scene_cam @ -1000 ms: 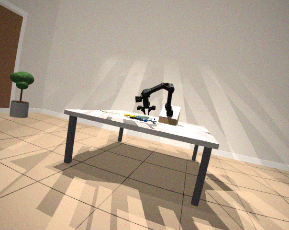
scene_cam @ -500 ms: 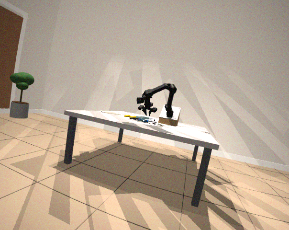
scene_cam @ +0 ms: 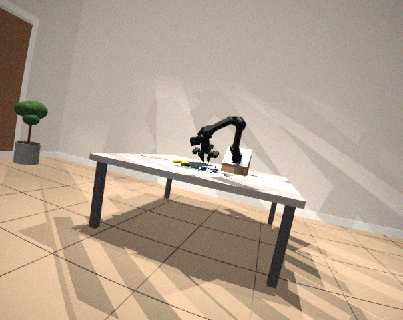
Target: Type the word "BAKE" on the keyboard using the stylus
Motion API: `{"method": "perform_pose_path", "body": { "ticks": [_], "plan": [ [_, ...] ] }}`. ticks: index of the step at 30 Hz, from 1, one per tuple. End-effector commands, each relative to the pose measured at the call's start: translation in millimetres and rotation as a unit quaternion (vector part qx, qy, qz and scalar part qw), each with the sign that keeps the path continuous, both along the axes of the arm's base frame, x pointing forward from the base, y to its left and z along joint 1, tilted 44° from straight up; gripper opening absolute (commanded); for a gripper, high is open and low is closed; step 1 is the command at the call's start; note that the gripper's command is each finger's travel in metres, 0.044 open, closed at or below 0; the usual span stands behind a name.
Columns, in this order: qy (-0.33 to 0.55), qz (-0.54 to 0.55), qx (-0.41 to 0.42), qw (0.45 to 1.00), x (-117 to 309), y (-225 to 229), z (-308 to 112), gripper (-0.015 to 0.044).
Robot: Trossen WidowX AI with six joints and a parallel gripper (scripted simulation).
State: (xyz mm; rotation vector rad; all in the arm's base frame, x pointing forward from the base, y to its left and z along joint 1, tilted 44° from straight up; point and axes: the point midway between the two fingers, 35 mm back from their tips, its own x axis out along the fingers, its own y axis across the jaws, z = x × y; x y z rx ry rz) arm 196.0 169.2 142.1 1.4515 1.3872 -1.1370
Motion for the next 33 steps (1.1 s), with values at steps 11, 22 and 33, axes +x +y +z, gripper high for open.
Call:
{"method": "perform_pose_path", "body": {
  "ticks": [11, 22, 33],
  "plan": [
    [0.0, -0.003, -0.003, 1.0, 0, 7, -9, 0.015],
    [0.0, -0.003, -0.003, 1.0, 1, 14, -16, 0.015],
    [0.0, -0.003, -0.002, 1.0, 2, 20, -23, 0.015]
  ]
}}
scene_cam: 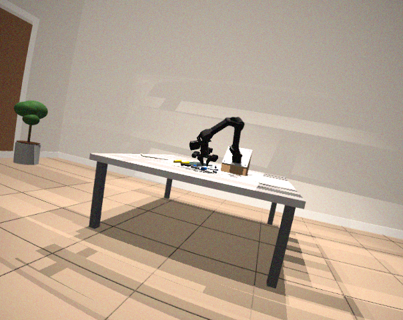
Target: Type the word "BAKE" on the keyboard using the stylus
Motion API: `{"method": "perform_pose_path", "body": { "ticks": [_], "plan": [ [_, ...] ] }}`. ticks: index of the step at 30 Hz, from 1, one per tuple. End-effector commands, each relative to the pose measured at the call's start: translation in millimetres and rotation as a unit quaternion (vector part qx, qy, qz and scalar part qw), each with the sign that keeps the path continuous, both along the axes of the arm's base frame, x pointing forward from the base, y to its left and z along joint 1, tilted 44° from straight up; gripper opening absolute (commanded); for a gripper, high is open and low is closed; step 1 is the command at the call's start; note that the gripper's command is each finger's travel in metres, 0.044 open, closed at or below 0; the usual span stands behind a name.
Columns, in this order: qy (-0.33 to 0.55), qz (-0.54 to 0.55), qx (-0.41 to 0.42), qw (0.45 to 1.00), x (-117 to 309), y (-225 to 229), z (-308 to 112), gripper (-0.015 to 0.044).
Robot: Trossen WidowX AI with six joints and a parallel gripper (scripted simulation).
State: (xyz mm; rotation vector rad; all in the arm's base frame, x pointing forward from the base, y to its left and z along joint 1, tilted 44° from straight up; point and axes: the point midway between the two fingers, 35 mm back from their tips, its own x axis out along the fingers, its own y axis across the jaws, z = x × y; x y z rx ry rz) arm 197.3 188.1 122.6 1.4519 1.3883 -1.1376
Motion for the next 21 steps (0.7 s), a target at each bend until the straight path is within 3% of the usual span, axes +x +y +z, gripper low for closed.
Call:
{"method": "perform_pose_path", "body": {
  "ticks": [1, 21],
  "plan": [
    [0.0, -0.003, -0.003, 1.0, 0, 2, -4, 0.015],
    [0.0, -0.003, -0.003, 1.0, 1, 14, -16, 0.015]
  ]
}}
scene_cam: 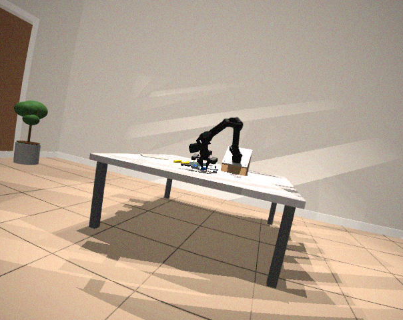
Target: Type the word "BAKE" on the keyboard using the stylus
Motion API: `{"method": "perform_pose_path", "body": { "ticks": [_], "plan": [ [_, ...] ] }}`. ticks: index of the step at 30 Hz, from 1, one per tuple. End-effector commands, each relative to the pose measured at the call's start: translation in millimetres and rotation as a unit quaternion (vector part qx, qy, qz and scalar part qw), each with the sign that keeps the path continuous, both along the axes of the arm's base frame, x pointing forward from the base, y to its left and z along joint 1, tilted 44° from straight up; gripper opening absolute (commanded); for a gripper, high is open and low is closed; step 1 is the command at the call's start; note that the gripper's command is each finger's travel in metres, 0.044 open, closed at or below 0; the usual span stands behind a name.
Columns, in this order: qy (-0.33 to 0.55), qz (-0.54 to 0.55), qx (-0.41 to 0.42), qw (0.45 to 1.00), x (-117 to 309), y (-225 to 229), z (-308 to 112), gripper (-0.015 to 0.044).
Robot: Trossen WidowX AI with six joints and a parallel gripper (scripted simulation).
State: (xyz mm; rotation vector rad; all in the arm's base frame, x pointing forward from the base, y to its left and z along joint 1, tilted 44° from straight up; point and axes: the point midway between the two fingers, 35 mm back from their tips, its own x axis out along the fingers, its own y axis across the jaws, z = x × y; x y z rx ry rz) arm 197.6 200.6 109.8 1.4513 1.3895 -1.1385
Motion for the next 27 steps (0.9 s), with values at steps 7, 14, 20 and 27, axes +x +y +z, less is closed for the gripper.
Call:
{"method": "perform_pose_path", "body": {
  "ticks": [7, 14, 20, 27],
  "plan": [
    [0.001, 0.0, 0.0, 1.0, 0, 1, -1, 0.0045],
    [0.001, 0.0, 0.0, 1.0, 0, 1, -1, 0.0],
    [0.0, 0.0, -0.001, 1.0, 0, -4, 3, 0.0],
    [0.0, 0.0, -0.002, 1.0, -1, -32, 31, 0.0]
  ]
}}
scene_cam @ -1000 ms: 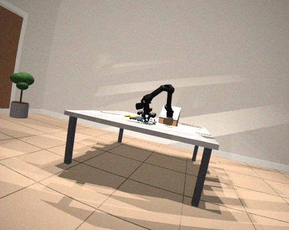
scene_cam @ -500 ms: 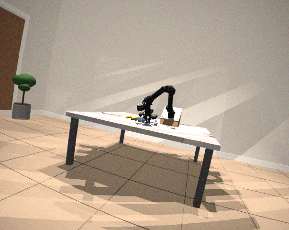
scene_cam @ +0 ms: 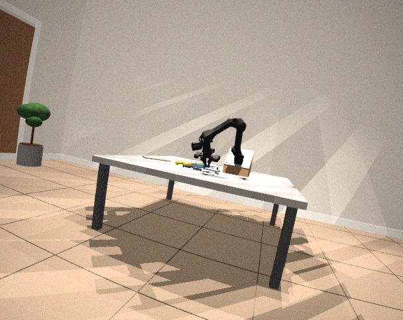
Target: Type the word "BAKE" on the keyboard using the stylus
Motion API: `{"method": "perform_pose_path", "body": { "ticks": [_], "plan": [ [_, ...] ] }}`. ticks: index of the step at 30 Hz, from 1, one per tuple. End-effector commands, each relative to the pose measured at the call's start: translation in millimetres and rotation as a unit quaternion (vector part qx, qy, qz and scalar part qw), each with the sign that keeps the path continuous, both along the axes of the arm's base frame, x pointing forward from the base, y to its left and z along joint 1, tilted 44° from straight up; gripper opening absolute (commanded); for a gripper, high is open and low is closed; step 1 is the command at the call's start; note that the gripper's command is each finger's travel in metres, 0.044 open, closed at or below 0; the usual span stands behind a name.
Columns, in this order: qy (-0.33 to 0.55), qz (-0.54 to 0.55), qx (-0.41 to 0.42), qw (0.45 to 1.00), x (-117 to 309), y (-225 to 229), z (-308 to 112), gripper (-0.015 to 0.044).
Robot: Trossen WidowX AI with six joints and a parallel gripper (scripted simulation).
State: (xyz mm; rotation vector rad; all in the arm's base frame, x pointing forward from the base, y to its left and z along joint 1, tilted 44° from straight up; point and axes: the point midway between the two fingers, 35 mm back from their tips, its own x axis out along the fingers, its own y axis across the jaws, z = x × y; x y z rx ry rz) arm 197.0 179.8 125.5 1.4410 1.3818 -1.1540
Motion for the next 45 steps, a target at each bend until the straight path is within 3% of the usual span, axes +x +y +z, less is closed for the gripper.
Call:
{"method": "perform_pose_path", "body": {
  "ticks": [1, 9, 23, 45],
  "plan": [
    [-0.004, 0.001, 0.005, 1.0, 0, -13, 17, 0.0],
    [-0.007, 0.008, 0.0, 1.0, 1, -13, 14, 0.0],
    [-0.058, 0.211, -0.034, 0.975, 26, -25, 11, 0.0],
    [-0.095, 0.52, -0.078, 0.846, 64, -49, 3, 0.0]
  ]
}}
